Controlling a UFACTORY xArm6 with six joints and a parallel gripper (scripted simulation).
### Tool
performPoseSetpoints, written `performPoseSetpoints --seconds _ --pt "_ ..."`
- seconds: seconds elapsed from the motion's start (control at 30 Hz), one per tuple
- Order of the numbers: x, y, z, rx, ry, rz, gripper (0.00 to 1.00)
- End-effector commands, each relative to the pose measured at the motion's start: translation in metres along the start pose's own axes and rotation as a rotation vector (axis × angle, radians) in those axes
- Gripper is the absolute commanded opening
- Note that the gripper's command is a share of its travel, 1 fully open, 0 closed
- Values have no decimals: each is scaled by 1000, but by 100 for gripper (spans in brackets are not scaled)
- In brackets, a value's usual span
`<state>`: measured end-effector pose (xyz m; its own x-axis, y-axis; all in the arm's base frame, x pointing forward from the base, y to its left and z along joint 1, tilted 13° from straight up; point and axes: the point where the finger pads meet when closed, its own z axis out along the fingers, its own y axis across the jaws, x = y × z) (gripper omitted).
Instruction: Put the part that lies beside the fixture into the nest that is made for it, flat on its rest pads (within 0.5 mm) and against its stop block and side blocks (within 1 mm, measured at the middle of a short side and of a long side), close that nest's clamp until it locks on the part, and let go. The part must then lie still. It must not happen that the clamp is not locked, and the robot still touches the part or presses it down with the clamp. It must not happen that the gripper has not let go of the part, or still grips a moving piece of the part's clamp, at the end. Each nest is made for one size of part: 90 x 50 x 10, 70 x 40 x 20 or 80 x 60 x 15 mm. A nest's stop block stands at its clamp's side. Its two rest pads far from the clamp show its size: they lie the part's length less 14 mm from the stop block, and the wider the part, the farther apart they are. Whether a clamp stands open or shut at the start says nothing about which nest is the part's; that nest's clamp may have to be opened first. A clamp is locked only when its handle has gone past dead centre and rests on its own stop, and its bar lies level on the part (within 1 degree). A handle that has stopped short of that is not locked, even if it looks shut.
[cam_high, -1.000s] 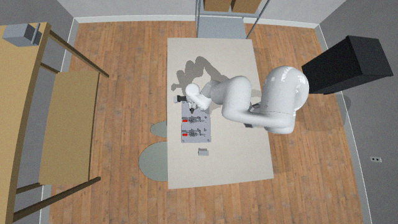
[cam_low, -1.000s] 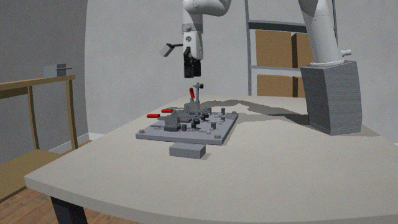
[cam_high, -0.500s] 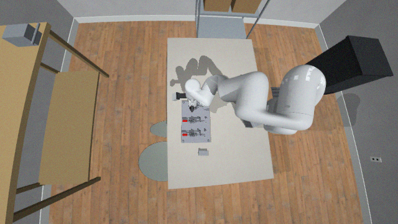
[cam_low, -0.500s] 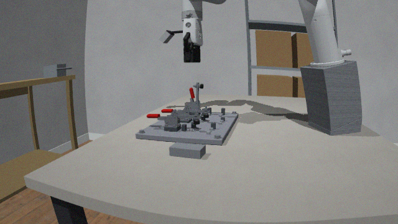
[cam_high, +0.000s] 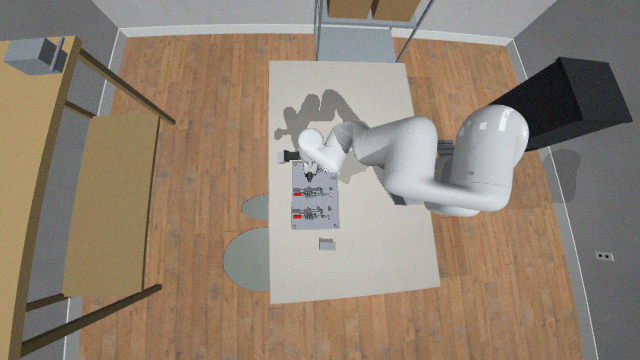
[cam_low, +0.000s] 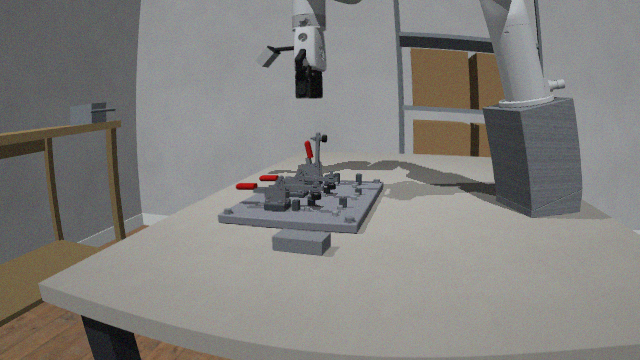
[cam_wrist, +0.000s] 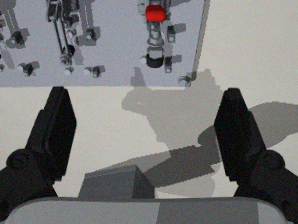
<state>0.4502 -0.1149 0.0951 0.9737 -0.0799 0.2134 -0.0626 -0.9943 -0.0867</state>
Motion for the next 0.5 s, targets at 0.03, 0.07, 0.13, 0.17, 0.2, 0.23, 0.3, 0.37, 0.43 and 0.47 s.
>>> performPoseSetpoints --seconds 0.03,0.07,0.13,0.17,0.2,0.23,0.3,0.37,0.43,0.47 --pt "-3 -19 -1 -1 4 -1 100" --pt "-5 -25 -1 -1 4 -1 100" --pt "-8 -39 -1 -1 4 -1 100" --pt "-10 -47 -1 -1 4 -1 100" --pt "-12 -55 -1 -1 4 -1 100" --pt "-15 -64 -1 -1 4 -1 100" --pt "-17 -72 -1 -1 4 -1 100" --pt "-19 -82 -1 -1 4 -1 100" --pt "-24 -101 -1 -1 4 -1 100" --pt "-26 -111 -1 -1 4 -1 100"
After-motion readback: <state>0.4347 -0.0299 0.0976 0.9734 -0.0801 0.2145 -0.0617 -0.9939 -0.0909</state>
